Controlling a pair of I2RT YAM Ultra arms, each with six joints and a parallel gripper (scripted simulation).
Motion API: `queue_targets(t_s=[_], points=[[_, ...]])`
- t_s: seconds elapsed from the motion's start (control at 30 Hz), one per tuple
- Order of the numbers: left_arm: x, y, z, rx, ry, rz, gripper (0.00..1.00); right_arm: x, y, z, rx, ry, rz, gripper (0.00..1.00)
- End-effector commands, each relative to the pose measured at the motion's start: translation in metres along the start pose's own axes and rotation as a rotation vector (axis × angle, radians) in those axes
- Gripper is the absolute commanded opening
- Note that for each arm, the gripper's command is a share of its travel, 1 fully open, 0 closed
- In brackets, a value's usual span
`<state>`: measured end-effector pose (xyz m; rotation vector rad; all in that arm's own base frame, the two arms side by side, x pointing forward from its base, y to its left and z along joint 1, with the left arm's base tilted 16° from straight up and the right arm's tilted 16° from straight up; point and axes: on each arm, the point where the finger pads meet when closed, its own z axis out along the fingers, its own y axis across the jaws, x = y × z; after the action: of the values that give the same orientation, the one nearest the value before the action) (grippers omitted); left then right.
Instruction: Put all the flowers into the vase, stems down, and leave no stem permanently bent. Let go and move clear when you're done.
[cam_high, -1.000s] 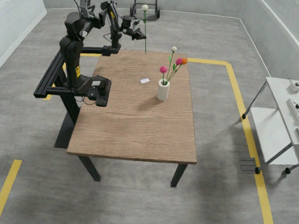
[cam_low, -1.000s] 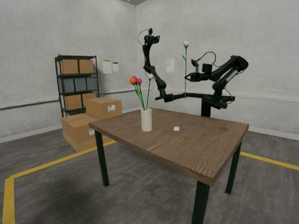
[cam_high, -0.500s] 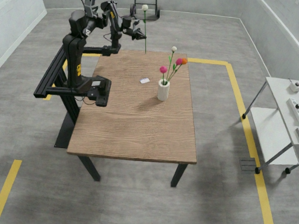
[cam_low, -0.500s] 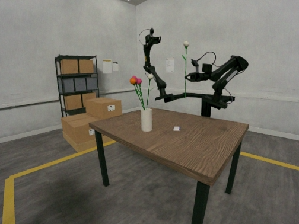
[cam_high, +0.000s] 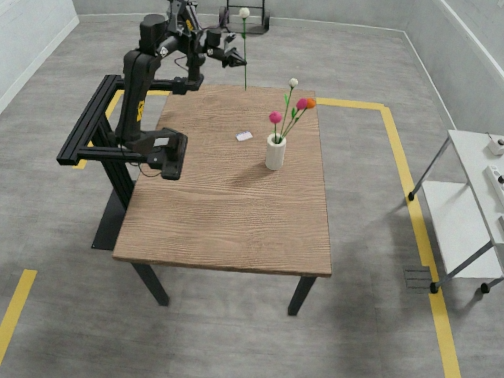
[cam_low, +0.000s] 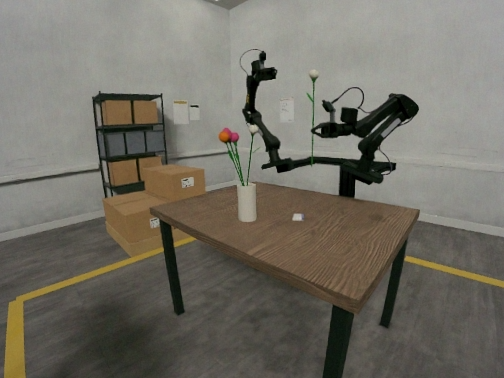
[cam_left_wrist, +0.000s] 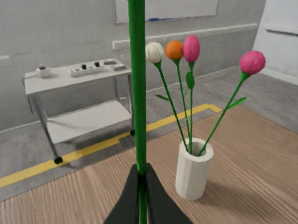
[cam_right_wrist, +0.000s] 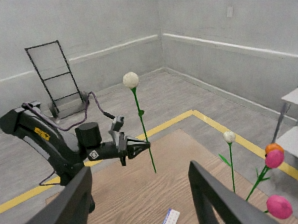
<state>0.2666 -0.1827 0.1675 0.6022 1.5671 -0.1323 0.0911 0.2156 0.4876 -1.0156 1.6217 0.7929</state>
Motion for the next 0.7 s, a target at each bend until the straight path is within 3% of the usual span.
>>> queue_targets(t_s=[0.0,0.37,0.43,0.67], points=[[-0.013,-0.003,0.001,0.008,-0.039,-0.012,0.0,0.01,-0.008,0.011,0.062,-0.004,0.017,0.7],[-0.013,-0.003,0.001,0.008,-0.039,-0.012,0.0,0.106,-0.03,0.07,0.231,0.179,0.011,0.7],[-0.013,-0.003,0.001,0.008,-0.039,-0.012,0.0,0.106,-0.03,0.07,0.231,0.179,0.011,0.7],[-0.013,-0.003,0.001,0.008,-0.039,-0.012,0.0,0.168,-0.045,0.091,0.331,0.277,-0.007,0.7]])
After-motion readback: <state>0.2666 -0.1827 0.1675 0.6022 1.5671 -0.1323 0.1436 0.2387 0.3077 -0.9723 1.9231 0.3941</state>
